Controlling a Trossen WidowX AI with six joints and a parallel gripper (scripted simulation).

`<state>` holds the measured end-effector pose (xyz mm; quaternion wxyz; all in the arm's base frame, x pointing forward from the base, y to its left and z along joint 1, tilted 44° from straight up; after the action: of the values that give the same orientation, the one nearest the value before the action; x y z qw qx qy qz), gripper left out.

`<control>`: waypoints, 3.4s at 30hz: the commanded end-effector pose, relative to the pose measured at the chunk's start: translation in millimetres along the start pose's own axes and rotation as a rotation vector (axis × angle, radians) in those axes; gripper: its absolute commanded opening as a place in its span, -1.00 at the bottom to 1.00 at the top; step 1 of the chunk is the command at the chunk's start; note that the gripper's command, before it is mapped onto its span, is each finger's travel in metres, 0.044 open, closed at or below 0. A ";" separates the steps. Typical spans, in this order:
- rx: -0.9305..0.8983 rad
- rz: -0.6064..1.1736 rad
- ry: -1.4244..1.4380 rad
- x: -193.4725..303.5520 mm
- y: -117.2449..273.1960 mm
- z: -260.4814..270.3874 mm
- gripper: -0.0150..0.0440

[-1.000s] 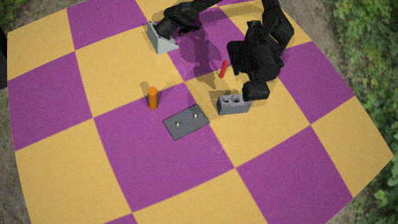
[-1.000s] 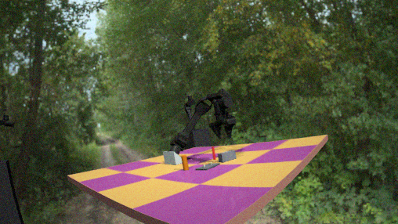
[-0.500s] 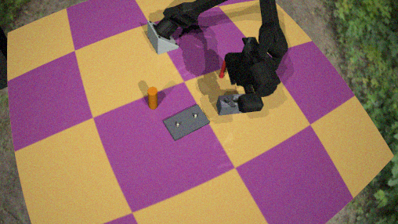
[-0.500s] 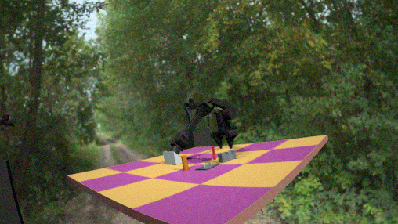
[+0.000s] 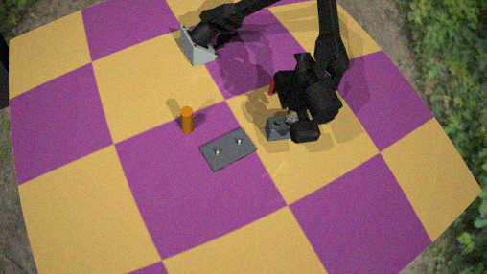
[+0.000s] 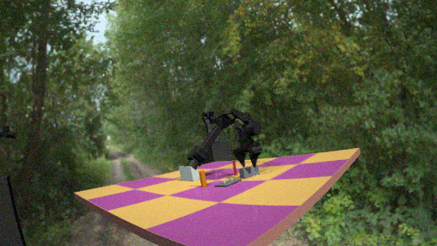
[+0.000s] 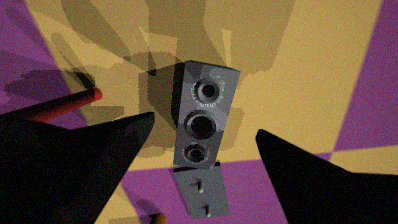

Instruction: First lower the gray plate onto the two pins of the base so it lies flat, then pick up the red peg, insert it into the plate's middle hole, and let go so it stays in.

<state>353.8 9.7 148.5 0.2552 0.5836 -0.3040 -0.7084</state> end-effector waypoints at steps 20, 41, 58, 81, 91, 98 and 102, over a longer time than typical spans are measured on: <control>-0.012 -0.005 -0.008 0.1 -39.9 3.5 1.00; -0.012 -0.006 -0.008 0.0 -42.1 3.7 -0.07; -0.007 0.000 -0.016 -0.3 3.1 -6.0 -0.49; -0.005 -0.003 -0.031 0.2 75.5 -5.3 -0.49; -0.007 -0.006 -0.029 1.9 91.3 -3.3 -0.49; -0.007 -0.007 -0.017 14.9 85.3 -7.6 -0.49; -0.007 -0.006 0.013 25.7 80.0 -11.1 -0.49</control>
<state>360.7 -61.4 200.6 0.2518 0.5874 -0.3030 -0.7070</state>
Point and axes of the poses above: the point midway between the two fingers, 35 mm back from their tips, its own y axis back along the fingers, its own z axis across the jaws, x = y × z, the point moved 8 cm from there along y, back along the fingers, and after that the axes turned 3 degrees about y, right-handed, at the moved point
